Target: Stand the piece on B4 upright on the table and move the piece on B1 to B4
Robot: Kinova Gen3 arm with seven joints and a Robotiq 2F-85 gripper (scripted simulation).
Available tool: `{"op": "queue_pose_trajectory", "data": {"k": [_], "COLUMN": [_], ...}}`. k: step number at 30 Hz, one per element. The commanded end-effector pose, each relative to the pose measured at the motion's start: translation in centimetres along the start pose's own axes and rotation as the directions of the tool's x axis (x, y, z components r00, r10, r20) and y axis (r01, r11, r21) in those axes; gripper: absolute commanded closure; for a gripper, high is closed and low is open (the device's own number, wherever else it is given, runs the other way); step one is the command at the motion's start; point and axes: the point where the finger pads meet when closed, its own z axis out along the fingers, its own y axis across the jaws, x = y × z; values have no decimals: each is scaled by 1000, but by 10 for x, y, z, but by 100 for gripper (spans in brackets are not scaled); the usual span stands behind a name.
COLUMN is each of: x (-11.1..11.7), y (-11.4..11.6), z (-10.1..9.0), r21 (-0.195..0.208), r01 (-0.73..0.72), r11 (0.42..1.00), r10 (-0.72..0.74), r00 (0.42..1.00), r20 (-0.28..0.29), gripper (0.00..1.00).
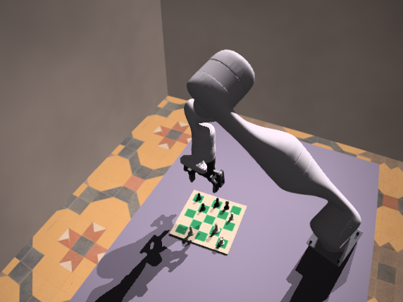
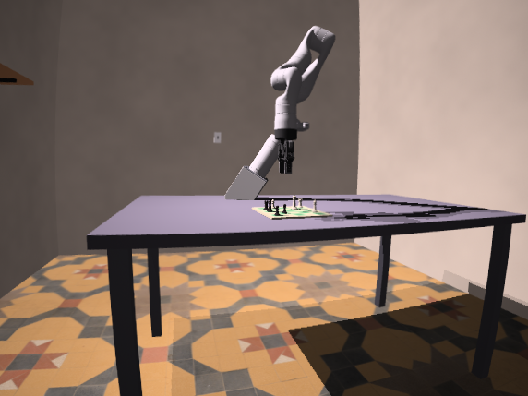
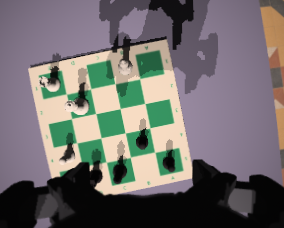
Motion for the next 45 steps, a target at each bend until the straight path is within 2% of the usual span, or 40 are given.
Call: {"op": "queue_pose_trajectory", "data": {"k": [1, 7, 14, 16, 22, 27, 31, 38, 39, 45], "x": [3, 3, 2, 2, 1, 0, 0, 0, 0, 0], "y": [-1, -1, 0, 0, 1, 2, 2, 2, 2, 2], "z": [5, 14, 21, 21, 26, 27, 28, 28, 28, 28], "r21": [7, 6, -2, -2, -10, -14, -16, -16, -16, -16], "r01": [-72, -347, -600, -600, -732, -787, -806, -810, -810, -810], "r11": [997, 938, 800, 800, 681, 616, 592, 586, 586, 586], "r10": [72, 347, 600, 600, 732, 788, 806, 810, 810, 810], "r00": [997, 938, 800, 800, 681, 616, 592, 586, 586, 586], "r20": [-1, 1, 3, 3, 2, 0, 0, 0, 0, 0], "gripper": [0, 0, 0, 0, 0, 0, 0, 0, 66, 66]}}
